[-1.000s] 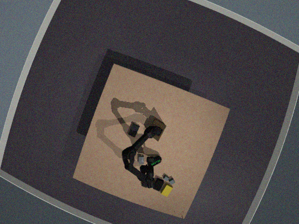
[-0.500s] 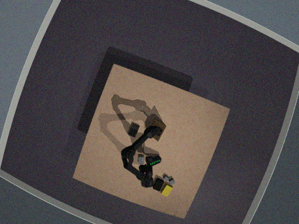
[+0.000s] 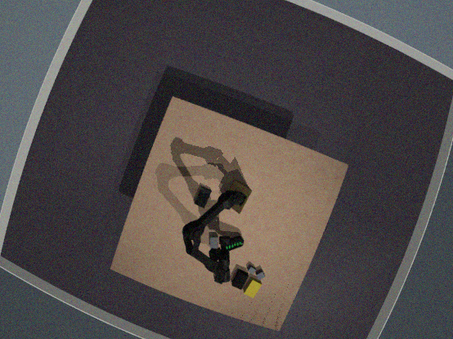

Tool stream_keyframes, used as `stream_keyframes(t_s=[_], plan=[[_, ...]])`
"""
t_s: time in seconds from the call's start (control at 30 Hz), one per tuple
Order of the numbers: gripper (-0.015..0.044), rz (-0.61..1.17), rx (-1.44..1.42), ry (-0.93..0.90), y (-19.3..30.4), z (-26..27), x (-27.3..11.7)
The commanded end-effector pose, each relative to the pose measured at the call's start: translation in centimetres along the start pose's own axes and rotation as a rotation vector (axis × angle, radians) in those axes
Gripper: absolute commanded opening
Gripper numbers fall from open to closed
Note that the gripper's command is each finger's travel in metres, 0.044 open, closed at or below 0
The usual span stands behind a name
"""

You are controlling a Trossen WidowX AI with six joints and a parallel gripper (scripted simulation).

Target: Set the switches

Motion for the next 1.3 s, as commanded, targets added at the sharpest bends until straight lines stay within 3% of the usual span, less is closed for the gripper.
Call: stream_keyframes(t_s=[0.0, 1.27], plan=[[0.0338, 0.015, -0.015, 0.014, 0.3, -0.4, 0.6], [0.0338, 0.013, -0.015, 0.015, -1.2, -0.5, 3.1]])
Point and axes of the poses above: the point midway between the two fingers, 35 mm back from their tips, its own x axis out along the fingers, its own z axis across the jaws, y = z × x, the point moved 3 cm from there along -x, back along the fingers
